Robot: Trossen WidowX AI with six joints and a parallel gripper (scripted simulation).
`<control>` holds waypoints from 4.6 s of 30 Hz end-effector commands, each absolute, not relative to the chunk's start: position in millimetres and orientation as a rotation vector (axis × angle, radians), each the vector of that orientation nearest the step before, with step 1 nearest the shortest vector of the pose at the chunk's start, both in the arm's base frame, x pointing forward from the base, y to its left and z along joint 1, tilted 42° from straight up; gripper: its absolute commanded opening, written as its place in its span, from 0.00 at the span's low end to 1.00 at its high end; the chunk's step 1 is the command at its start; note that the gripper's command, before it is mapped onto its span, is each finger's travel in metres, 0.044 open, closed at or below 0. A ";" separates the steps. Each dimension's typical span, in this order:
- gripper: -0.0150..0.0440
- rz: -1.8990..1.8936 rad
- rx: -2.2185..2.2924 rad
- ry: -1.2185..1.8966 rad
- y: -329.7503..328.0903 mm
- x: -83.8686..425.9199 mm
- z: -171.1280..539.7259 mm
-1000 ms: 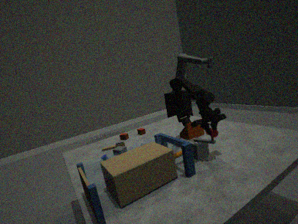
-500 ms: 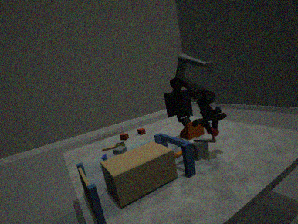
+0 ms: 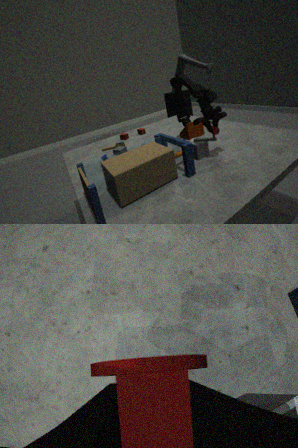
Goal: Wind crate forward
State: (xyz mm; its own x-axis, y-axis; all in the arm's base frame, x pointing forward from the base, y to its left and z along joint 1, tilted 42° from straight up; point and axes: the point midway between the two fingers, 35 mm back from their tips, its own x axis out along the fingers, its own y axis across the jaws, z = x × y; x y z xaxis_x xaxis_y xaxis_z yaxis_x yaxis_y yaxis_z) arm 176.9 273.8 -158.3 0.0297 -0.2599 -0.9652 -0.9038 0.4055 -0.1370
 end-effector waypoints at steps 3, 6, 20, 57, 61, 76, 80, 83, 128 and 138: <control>0.25 0.691 -1.097 1.523 265.7 164.3 -155.2; 0.25 0.691 -1.097 1.524 264.1 161.3 -153.3; 0.25 0.691 -1.097 1.525 255.9 149.5 -144.4; 0.25 0.690 -1.099 1.528 227.1 129.9 -117.7; 0.25 0.690 -1.099 1.529 223.5 128.9 -114.6; 0.25 0.689 -1.100 1.530 209.4 127.1 -103.0; 0.25 0.688 -1.101 1.530 198.4 128.5 -94.5; 0.25 0.688 -1.102 1.531 189.6 130.1 -87.9; 0.25 0.683 -1.106 1.531 149.6 156.8 -61.6; 0.25 0.682 -1.106 1.531 142.3 165.8 -57.7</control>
State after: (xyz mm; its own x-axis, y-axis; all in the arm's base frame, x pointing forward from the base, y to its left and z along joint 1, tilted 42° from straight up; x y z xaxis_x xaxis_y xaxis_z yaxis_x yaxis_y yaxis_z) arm 156.0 153.2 -60.4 -0.0127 -0.2604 -0.9654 -0.9113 0.4005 -0.0960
